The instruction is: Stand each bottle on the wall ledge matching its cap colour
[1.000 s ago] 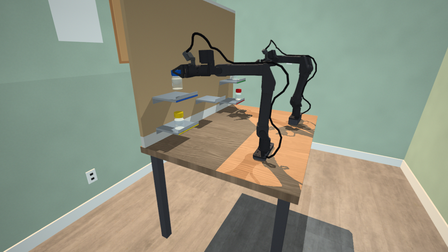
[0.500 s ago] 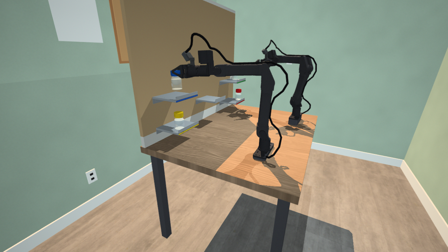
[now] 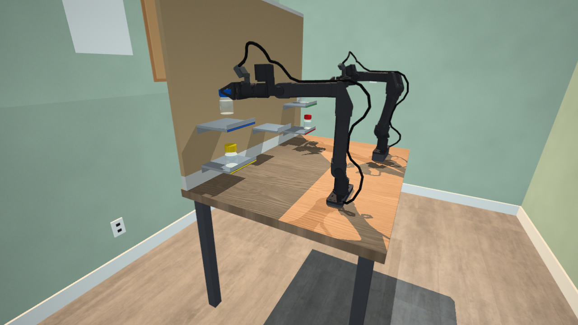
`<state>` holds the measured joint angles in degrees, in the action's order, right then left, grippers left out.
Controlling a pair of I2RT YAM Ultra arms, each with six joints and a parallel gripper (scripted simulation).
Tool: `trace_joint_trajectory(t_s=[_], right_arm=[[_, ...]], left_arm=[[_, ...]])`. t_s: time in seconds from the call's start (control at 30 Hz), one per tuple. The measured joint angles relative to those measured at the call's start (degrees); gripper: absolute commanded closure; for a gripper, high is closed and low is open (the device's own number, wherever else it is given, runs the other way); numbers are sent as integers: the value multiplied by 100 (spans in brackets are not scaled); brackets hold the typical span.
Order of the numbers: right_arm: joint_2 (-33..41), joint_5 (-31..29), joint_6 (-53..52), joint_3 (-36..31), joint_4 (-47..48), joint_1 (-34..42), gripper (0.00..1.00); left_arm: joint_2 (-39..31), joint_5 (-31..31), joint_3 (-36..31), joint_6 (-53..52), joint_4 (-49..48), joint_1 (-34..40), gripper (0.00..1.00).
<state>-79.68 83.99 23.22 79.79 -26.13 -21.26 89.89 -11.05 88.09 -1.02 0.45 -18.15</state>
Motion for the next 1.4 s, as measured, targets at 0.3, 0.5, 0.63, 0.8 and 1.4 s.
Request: trace_joint_trajectory(t_s=[0.3,0.5,0.63,0.8,1.4], right_arm=[[0,0,0,0,0,0,11],[0,0,0,0,0,0,11],[0,0,0,0,0,0,11],[0,0,0,0,0,0,11],[0,0,0,0,0,0,11]], left_arm=[[-20,-28,-179,4,-518,0,51],[-17,-31,-509,9,-605,0,51],[-24,-31,-632,9,-761,0,51],[-22,-37,-850,11,-918,0,51],[-20,-55,-1147,15,-1198,0,51]])
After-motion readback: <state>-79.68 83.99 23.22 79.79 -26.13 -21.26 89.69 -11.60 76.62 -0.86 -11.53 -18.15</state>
